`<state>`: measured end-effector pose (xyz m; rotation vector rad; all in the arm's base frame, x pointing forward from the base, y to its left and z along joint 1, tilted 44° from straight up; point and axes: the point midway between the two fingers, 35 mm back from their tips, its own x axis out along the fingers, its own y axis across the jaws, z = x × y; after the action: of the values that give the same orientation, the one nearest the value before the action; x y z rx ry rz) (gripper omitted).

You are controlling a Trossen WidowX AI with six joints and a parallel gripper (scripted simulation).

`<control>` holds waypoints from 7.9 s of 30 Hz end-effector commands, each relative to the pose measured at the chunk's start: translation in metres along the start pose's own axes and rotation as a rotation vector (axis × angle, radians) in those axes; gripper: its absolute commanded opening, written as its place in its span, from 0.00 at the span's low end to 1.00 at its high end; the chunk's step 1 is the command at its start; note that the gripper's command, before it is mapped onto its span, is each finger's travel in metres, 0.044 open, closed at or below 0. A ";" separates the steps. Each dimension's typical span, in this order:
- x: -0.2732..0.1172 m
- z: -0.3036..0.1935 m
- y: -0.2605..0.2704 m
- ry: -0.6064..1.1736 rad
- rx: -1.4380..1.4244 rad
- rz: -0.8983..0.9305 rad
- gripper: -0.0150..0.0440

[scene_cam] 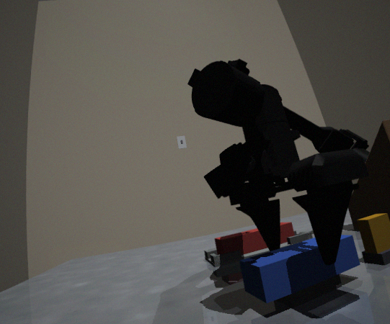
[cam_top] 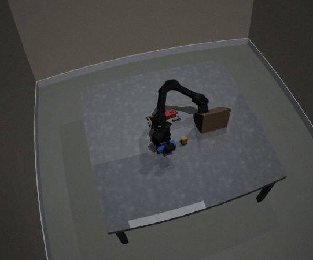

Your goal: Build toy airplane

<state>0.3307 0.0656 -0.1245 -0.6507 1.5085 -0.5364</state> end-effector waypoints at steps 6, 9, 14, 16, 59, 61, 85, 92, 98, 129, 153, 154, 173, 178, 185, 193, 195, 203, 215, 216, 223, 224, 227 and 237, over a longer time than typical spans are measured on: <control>0.015 -0.002 -0.001 0.001 -0.006 -0.007 1.00; 0.016 -0.002 -0.001 0.001 -0.006 -0.007 0.96; 0.016 -0.002 -0.001 0.001 -0.006 -0.007 0.73; 0.016 -0.002 -0.001 0.001 -0.006 -0.007 0.64; -0.076 0.003 0.005 -0.011 -0.008 0.012 0.25; -0.083 0.003 0.005 -0.009 -0.008 0.010 0.25; -0.109 0.004 -0.037 -0.001 -0.220 0.013 0.25; -0.107 0.005 -0.061 -0.004 -0.349 0.018 0.25; -0.105 0.005 -0.080 -0.007 -0.459 0.021 0.25; -0.087 -0.015 -0.179 -0.015 -1.028 0.014 0.25; -0.069 -0.052 -0.244 0.004 -1.466 -0.004 0.25; -0.069 -0.053 -0.246 0.007 -1.485 -0.005 0.25; -0.065 -0.061 -0.257 0.018 -1.570 -0.008 0.58; -0.065 -0.061 -0.257 0.018 -1.570 -0.008 0.58; -0.057 -0.061 -0.257 0.018 -1.570 -0.008 0.58; -0.044 -0.061 -0.258 0.018 -1.570 -0.008 0.58; -0.040 -0.061 -0.258 0.018 -1.570 -0.009 0.58; -0.028 -0.061 -0.259 0.019 -1.570 -0.010 0.58; -0.027 -0.061 -0.259 0.016 -1.564 -0.005 0.39; -0.027 -0.061 -0.259 0.016 -1.564 -0.005 0.35; -0.027 -0.061 -0.259 0.016 -1.564 -0.005 0.57; -0.027 -0.061 -0.259 0.016 -1.564 -0.005 0.62; -0.027 -0.061 -0.259 0.016 -1.564 -0.005 0.75; -0.027 -0.061 -0.259 0.016 -1.564 -0.005 1.00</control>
<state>0.2886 -0.1072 0.0757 -1.7966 1.7432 0.8089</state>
